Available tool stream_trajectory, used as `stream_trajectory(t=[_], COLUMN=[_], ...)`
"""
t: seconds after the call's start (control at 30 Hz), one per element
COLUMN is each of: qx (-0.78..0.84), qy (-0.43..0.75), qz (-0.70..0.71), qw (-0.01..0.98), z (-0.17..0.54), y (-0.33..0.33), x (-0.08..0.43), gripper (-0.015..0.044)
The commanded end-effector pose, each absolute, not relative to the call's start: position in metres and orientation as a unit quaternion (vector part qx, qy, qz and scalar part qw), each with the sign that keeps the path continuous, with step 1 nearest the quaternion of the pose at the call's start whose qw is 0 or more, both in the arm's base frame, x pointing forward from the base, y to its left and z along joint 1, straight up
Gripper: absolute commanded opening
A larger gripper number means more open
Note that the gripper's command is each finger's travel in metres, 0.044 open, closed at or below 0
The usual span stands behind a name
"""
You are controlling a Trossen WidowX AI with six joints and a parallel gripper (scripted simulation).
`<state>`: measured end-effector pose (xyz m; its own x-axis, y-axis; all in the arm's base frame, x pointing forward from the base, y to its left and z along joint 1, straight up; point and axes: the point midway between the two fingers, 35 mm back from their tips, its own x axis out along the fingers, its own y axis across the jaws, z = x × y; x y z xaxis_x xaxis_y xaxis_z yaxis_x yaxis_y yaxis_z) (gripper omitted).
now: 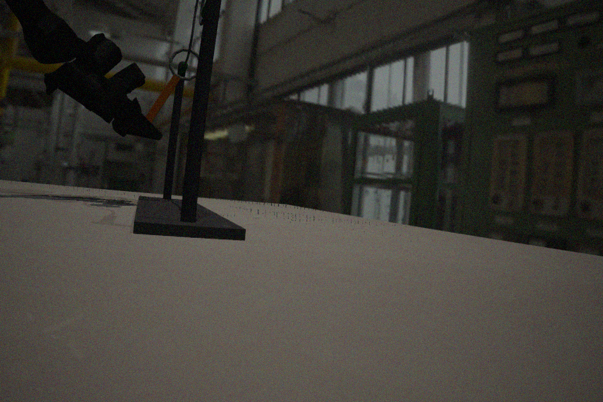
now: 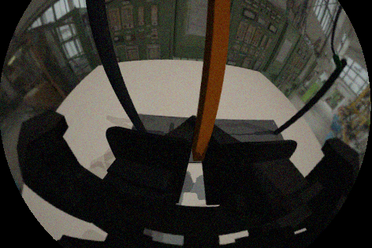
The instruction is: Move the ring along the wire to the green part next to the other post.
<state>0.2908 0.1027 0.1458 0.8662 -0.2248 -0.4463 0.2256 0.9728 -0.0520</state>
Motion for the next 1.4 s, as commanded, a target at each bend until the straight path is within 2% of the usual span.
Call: stream_trajectory(t=[0.0,1.37], qx=[0.008,0.010], qy=[0.227,0.224], qz=[-0.117,-0.117], qw=[0.967,0.967], z=[0.149,0.138], y=[0.109,0.141], x=[0.293,0.297], gripper=[-0.0150,-0.0150])
